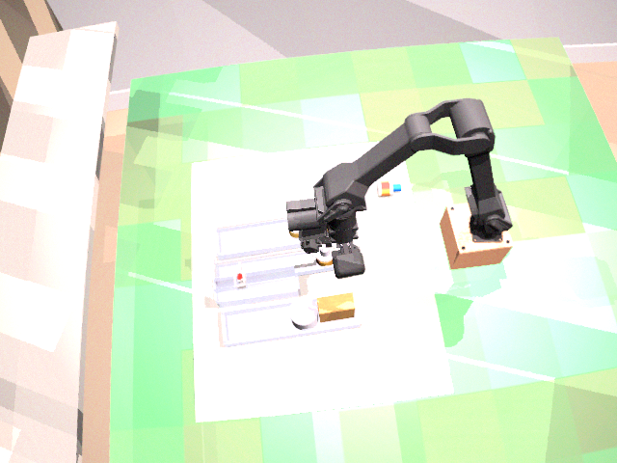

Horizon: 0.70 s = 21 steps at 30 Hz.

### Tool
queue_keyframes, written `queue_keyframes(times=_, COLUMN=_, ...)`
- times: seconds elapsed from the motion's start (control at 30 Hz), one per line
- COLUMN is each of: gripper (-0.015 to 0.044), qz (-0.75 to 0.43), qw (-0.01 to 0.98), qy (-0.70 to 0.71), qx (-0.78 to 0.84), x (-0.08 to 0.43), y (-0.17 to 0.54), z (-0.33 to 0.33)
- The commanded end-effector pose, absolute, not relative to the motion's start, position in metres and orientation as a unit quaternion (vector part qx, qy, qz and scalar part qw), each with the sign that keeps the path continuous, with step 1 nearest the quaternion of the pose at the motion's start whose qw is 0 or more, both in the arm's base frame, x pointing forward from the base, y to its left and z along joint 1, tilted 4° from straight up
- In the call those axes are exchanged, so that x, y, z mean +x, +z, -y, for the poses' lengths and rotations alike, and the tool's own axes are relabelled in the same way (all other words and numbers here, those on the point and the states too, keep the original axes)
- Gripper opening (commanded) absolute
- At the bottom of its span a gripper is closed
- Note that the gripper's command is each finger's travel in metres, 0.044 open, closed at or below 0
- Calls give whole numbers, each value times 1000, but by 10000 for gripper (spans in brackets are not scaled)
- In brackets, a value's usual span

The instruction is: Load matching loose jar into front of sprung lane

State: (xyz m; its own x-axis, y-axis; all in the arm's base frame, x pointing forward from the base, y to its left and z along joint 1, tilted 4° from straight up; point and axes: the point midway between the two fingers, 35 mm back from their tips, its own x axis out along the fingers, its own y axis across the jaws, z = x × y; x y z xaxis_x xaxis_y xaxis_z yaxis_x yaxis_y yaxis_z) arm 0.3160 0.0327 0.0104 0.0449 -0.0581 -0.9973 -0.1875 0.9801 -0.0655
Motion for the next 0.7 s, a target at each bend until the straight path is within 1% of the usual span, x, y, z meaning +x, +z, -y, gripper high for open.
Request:
queue_keyframes(times=0.0, gripper=0, qz=-678, qw=729, qy=43, qx=-87, x=330, y=15, z=-35)
queue_keyframes(times=0.67, gripper=0, qz=-677, qw=729, qy=43, qx=-87, x=339, y=18, z=-37)
